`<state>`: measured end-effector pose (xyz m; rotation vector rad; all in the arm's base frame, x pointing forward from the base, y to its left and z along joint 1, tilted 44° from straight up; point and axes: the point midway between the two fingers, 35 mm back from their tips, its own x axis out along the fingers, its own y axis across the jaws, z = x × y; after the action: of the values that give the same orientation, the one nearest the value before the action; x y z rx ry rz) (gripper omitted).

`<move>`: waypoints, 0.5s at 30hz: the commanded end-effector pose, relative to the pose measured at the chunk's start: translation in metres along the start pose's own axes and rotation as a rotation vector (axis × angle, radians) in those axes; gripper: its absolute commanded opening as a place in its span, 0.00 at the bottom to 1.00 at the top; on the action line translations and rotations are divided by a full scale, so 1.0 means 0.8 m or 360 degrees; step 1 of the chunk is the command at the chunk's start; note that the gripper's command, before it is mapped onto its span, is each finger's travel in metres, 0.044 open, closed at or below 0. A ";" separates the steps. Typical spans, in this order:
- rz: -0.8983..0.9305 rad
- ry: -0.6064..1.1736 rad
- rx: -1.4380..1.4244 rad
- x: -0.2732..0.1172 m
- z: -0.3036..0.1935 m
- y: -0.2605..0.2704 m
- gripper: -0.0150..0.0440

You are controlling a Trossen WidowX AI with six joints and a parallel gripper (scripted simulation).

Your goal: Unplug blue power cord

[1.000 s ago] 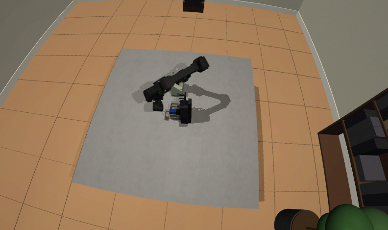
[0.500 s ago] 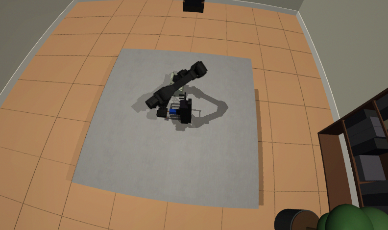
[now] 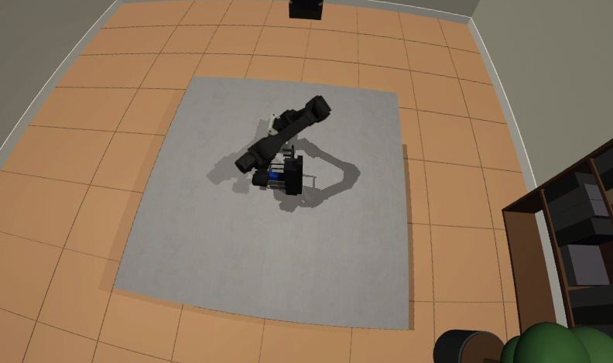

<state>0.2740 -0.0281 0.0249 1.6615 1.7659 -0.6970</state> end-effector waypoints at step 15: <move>-0.0007 0.0015 0.0011 0.002 -0.029 -0.003 0.53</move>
<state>0.2717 -0.0123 0.0387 1.6615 1.7688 -0.6948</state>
